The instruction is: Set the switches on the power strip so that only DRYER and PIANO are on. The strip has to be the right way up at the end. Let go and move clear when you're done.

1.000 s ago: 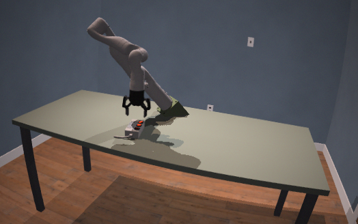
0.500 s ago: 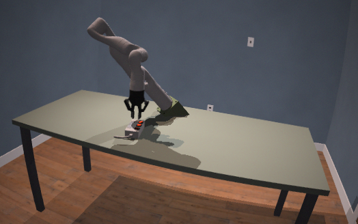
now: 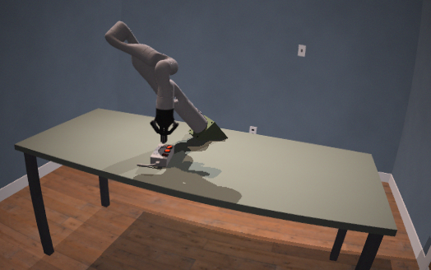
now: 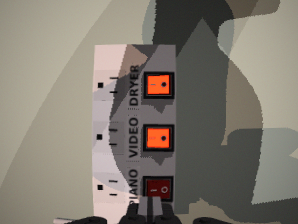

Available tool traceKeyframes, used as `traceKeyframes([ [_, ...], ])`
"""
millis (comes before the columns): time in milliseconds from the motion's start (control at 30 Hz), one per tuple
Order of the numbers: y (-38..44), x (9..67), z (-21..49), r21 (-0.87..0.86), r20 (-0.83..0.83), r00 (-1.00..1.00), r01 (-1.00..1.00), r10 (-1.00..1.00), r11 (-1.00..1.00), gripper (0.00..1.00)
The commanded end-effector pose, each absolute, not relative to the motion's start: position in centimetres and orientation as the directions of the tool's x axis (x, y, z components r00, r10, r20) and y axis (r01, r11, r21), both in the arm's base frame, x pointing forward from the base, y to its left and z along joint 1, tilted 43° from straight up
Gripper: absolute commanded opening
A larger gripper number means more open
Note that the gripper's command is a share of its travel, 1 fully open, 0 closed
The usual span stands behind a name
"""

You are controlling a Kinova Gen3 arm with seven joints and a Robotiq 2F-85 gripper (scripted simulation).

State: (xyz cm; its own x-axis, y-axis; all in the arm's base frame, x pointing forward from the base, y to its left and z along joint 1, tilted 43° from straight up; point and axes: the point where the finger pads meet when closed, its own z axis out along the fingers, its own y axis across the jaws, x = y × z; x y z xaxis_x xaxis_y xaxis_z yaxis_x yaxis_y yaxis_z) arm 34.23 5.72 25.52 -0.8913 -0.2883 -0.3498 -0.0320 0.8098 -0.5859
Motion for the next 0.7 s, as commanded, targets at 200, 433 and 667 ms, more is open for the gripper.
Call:
traceKeyframes([
  [200, 5.77, 34.23, 25.54, -0.585, -0.351, -0.891, -0.032, -0.289, 0.810, 0.00],
  [433, 5.73, 34.27, 25.48, -0.585, -0.351, -0.891, -0.032, -0.289, 0.810, 0.00],
  [667, 5.58, 34.40, 25.26, -0.585, -0.351, -0.891, -0.032, -0.289, 0.810, 0.00],
])
